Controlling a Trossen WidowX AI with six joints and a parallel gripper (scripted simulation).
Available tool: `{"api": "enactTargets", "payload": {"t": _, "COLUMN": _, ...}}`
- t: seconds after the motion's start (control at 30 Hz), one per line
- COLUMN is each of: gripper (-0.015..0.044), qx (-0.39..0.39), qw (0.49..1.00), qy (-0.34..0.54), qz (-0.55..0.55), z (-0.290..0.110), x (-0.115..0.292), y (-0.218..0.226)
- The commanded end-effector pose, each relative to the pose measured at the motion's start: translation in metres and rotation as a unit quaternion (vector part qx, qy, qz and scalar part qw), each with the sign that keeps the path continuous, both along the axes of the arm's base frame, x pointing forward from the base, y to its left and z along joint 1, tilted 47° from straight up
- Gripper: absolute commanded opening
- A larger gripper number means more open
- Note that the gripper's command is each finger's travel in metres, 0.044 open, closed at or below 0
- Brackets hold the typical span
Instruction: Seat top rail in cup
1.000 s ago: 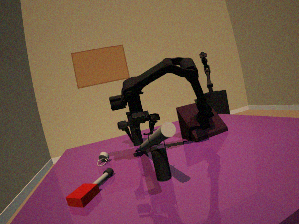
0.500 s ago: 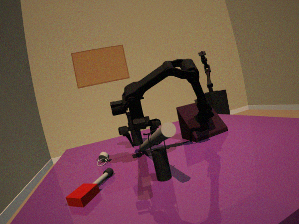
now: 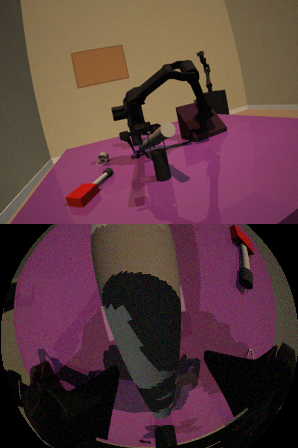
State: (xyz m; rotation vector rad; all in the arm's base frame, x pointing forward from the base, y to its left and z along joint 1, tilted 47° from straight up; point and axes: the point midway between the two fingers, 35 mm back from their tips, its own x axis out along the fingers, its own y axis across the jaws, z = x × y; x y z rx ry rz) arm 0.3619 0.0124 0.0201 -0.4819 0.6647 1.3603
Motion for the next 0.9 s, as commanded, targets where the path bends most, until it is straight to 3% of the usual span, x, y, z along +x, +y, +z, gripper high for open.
{"api": "enactTargets", "payload": {"t": 0.0, "gripper": 0.0440, "qx": 0.003, "qw": 1.000, "qy": 0.004, "qz": -0.001, "z": -0.0046, "x": -0.0013, "y": 0.0048}}
{"api": "enactTargets", "payload": {"t": 0.03, "gripper": 0.0440, "qx": 0.003, "qw": 1.000, "qy": 0.004, "qz": -0.001, "z": -0.0047, "x": -0.0013, "y": 0.0050}}
{"api": "enactTargets", "payload": {"t": 0.3, "gripper": 0.0230, "qx": 0.002, "qw": 1.000, "qy": 0.004, "qz": -0.001, "z": -0.0050, "x": -0.0009, "y": 0.0049}}
{"api": "enactTargets", "payload": {"t": 0.8, "gripper": 0.0130, "qx": 0.002, "qw": 1.000, "qy": 0.004, "qz": -0.001, "z": -0.0050, "x": -0.0009, "y": 0.0049}}
{"api": "enactTargets", "payload": {"t": 0.87, "gripper": 0.0078, "qx": 0.002, "qw": 1.000, "qy": 0.004, "qz": -0.001, "z": -0.0038, "x": -0.0011, "y": 0.0036}}
